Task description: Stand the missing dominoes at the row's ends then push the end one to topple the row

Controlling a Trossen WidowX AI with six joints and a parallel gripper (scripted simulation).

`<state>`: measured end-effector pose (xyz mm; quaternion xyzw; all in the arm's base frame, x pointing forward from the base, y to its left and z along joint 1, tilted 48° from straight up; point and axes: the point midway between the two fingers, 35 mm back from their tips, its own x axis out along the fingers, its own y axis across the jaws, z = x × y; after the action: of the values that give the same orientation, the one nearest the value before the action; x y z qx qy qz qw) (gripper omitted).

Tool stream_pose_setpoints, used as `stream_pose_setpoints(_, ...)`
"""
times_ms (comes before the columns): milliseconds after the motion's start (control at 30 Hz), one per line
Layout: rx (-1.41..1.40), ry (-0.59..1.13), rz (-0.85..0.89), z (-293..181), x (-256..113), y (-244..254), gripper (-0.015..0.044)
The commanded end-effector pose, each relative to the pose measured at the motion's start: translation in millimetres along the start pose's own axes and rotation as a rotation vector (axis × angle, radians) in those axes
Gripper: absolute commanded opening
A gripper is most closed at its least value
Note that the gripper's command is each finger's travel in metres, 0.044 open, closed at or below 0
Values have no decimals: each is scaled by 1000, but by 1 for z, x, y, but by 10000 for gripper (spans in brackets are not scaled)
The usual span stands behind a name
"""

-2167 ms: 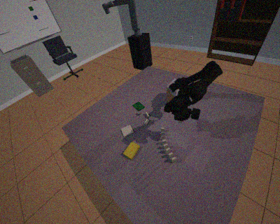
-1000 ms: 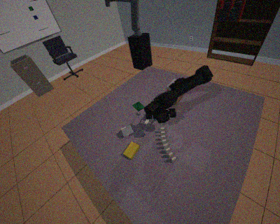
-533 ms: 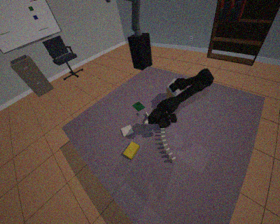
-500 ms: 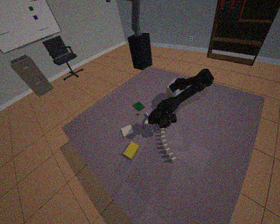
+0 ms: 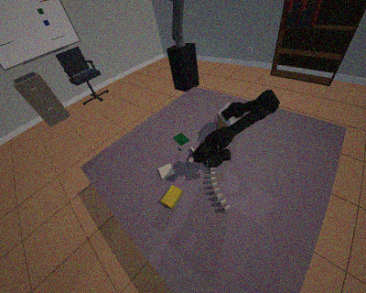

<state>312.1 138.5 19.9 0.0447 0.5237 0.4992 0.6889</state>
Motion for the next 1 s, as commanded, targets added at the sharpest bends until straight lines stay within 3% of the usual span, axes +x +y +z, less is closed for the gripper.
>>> stream_pose_setpoints(0,2,-5,3,1,0,0,396)
stream_pose_setpoints(67,2,-5,3,1,0,0,440)
stream_pose_setpoints(200,2,-3,-1,2,-10,-2,440)
stream_pose_setpoints(400,2,7,-10,2,-106,-6,440)
stream_pose_setpoints(500,1,5,-5,-1,-131,-2,440)
stream_pose_setpoints(733,9,5,-5,-1,-131,-4,440)
stream_pose_setpoints(967,309,3,-8,-29,-85,-89,440)
